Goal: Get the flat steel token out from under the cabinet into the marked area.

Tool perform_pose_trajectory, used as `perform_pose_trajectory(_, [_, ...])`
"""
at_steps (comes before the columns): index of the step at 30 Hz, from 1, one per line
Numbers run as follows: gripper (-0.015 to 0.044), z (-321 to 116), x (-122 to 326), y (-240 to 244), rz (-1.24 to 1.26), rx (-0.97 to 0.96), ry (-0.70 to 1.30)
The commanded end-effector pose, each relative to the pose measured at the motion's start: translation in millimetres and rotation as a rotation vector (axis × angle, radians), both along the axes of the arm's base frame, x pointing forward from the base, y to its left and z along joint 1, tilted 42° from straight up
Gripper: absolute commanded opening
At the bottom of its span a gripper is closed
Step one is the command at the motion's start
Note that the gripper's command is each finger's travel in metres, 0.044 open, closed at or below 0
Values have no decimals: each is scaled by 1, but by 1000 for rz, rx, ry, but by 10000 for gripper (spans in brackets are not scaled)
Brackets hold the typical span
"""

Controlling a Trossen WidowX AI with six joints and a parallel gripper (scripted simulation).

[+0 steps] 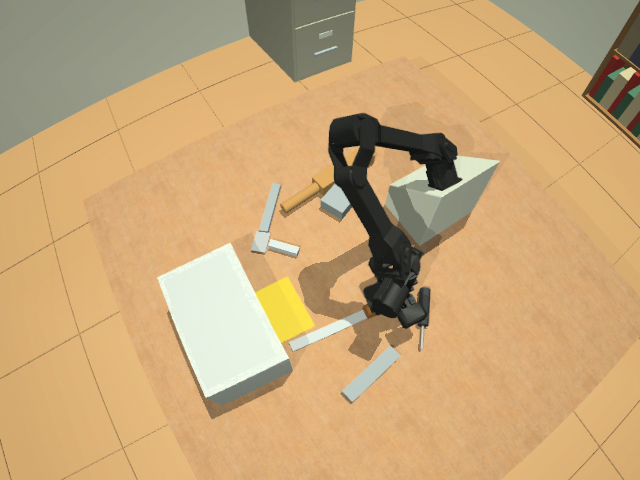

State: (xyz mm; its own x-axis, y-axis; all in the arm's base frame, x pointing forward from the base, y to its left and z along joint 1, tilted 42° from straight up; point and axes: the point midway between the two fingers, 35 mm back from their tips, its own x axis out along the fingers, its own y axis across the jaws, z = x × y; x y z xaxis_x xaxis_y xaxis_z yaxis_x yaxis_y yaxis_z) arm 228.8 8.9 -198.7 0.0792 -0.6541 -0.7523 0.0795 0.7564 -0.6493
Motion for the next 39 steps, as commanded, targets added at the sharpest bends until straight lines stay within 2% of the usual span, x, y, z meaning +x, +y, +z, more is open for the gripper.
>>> perform_pose_trajectory(1, [98, 0, 0, 0, -1, 1, -1])
perform_pose_trajectory(3, [85, 0, 0, 0, -1, 1, -1])
perform_pose_trajectory(6, [6, 0, 0, 0, -1, 1, -1])
perform_pose_trajectory(7, [0, 0, 0, 0, -1, 1, -1])
perform_pose_trajectory(39, [0, 5, 42, 0, 7, -3, 5])
